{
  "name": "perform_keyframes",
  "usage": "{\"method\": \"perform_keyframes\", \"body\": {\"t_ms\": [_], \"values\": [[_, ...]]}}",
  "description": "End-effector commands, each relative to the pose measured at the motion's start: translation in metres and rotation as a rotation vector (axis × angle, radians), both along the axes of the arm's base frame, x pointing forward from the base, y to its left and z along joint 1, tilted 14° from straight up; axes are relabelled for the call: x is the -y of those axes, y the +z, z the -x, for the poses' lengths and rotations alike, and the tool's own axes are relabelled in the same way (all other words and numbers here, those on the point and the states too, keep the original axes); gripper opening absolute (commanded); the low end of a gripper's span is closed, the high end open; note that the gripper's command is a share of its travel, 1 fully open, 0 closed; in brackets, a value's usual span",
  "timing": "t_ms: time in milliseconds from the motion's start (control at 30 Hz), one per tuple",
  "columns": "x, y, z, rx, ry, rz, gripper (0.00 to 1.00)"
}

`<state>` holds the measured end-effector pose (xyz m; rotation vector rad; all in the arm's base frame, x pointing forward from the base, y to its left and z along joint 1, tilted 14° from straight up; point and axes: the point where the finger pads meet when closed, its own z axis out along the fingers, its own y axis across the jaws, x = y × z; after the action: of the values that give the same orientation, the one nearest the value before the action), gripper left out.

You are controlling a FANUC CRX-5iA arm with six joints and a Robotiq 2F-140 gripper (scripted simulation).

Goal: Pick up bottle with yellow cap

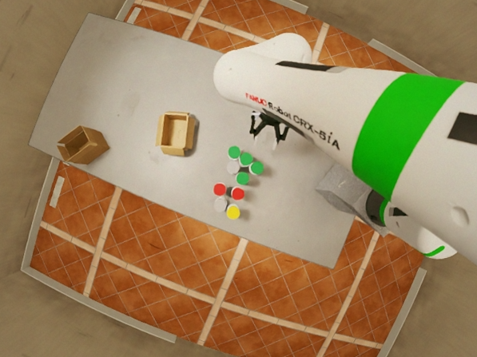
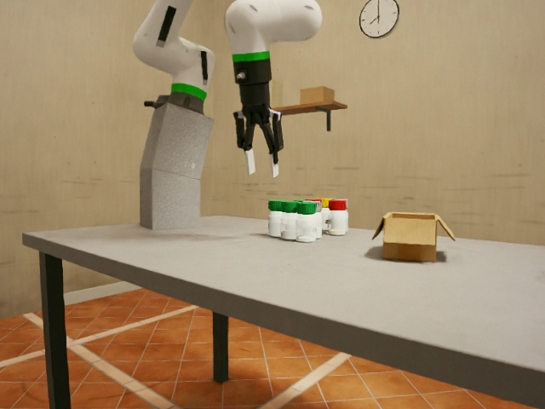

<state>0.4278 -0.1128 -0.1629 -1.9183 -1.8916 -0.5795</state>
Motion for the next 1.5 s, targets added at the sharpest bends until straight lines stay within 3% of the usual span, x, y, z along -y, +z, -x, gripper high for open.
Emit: {"method": "perform_keyframes", "body": {"t_ms": [0, 1467], "values": [[0.0006, 0.0006, -0.0005, 0.001, 0.000, 0.001, 0.51], [-0.0057, 0.0035, -0.0026, 0.002, 0.015, 0.015, 0.51]]}}
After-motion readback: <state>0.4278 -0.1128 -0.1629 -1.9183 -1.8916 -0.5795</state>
